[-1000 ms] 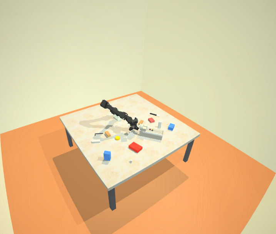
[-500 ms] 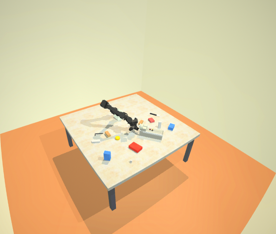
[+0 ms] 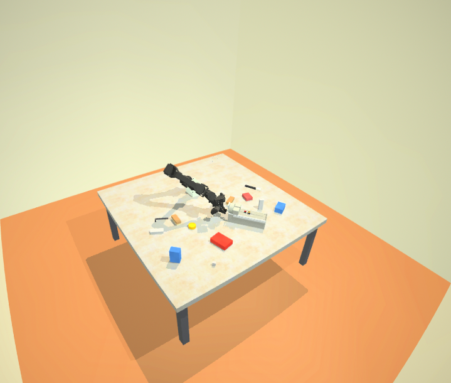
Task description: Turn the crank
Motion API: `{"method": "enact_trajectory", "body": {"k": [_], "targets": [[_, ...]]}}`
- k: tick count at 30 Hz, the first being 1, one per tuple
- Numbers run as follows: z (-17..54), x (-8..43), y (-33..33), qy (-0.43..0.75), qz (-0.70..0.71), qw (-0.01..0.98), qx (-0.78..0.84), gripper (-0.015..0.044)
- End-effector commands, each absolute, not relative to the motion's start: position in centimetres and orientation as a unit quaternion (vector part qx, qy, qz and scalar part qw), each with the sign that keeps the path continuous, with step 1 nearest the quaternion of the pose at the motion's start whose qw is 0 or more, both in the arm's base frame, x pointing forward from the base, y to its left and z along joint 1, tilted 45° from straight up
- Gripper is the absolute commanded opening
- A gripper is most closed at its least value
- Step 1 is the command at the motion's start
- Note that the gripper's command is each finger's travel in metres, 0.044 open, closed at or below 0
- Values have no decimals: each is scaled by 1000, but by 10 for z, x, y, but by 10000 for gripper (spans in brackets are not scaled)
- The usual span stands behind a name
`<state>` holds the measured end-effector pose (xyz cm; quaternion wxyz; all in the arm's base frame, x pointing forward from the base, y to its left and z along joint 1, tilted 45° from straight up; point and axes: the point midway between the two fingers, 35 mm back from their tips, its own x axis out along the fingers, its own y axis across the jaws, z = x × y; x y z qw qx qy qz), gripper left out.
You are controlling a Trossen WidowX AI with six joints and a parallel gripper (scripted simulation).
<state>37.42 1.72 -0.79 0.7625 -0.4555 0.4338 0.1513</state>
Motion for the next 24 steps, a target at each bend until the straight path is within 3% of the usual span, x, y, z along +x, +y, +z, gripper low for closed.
{"method": "enact_trajectory", "body": {"k": [1,24], "targets": [[-3,380,11,431,140,766,-455,0],[-2,381,11,431,140,766,-455,0]]}}
